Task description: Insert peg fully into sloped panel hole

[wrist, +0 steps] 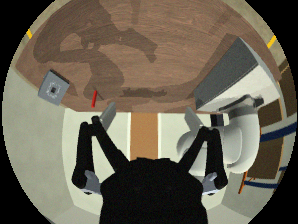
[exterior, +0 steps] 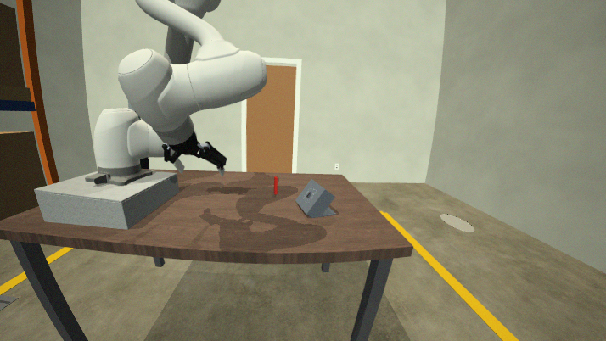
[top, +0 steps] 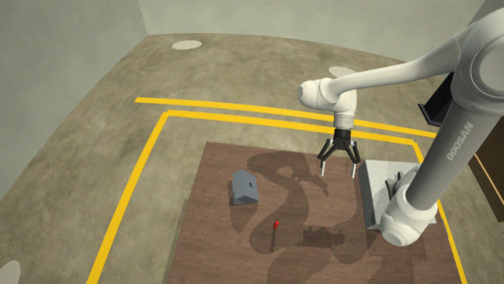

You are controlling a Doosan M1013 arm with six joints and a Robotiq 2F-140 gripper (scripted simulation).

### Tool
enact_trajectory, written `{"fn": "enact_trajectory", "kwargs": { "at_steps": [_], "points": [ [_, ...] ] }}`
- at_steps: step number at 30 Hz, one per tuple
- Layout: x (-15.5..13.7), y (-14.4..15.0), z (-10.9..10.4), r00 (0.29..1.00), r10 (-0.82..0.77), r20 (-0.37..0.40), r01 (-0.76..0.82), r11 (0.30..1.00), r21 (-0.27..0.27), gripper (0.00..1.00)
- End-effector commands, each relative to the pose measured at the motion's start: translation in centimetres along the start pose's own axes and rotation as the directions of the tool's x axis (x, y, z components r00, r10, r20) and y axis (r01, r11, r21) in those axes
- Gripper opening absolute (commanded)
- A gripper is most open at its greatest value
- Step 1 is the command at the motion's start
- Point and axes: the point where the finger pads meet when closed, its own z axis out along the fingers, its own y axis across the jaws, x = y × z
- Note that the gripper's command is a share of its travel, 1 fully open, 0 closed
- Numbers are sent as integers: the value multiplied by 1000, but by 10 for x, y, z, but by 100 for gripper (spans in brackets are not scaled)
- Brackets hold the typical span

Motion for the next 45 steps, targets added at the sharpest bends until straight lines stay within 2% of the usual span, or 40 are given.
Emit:
{"fn": "enact_trajectory", "kwargs": {
  "at_steps": [1,19,26,32,34,39,45],
  "points": [
    [0,0,0,1000,0,0,0,1000,0,100],
    [-1,-2,2,1000,-14,-6,14,1000,-9,100],
    [-4,-17,17,985,-163,-65,156,982,-103,100],
    [-3,-33,30,944,-311,-112,286,938,-194,100],
    [-3,-33,30,944,-311,-112,286,938,-194,100],
    [-3,-48,38,889,-436,-141,389,880,-272,100],
    [-5,-72,50,789,-594,-158,509,776,-373,100]
  ]
}}
